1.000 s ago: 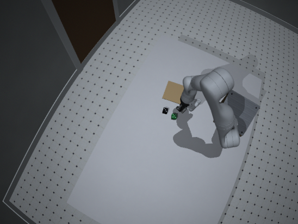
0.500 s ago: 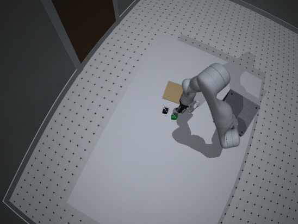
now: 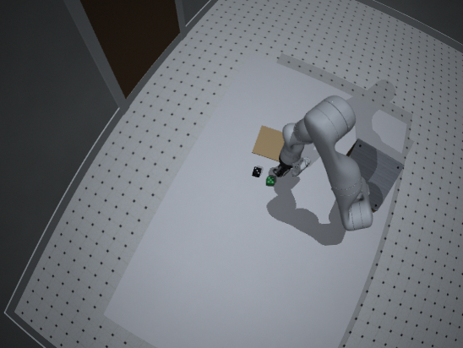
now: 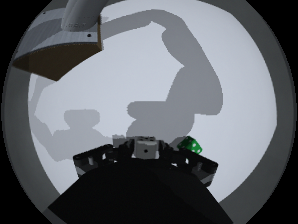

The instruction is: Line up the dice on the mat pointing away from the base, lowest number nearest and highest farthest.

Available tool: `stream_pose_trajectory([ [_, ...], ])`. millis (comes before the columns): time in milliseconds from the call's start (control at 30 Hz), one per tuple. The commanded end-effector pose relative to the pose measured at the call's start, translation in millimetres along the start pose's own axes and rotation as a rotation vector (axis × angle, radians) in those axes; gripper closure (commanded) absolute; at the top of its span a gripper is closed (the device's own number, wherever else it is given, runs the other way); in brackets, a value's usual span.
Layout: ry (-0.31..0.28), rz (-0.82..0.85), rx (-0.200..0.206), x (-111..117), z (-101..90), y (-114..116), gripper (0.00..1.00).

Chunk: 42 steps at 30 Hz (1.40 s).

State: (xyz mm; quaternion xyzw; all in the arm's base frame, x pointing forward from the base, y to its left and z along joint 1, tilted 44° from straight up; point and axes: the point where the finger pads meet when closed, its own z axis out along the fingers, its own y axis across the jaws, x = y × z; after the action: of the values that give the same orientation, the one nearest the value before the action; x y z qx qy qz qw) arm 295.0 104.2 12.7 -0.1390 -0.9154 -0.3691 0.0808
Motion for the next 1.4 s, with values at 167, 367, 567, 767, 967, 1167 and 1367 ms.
stream_pose_trajectory([
  [167,-0.001,0.0,0.0,-0.3,-0.3,-0.1,0.54],
  [367,-0.001,0.0,0.0,-0.3,-0.3,-0.1,0.54],
  [567,-0.001,0.0,0.0,-0.3,-0.3,-0.1,0.54],
  [767,-0.001,0.0,0.0,-0.3,-0.3,-0.1,0.54],
  [967,-0.001,0.0,0.0,-0.3,-0.3,-0.1,0.74],
  [1167,-0.001,0.0,0.0,-0.3,-0.3,-0.1,0.74],
  [1367,-0.001,0.0,0.0,-0.3,-0.3,-0.1,0.74],
])
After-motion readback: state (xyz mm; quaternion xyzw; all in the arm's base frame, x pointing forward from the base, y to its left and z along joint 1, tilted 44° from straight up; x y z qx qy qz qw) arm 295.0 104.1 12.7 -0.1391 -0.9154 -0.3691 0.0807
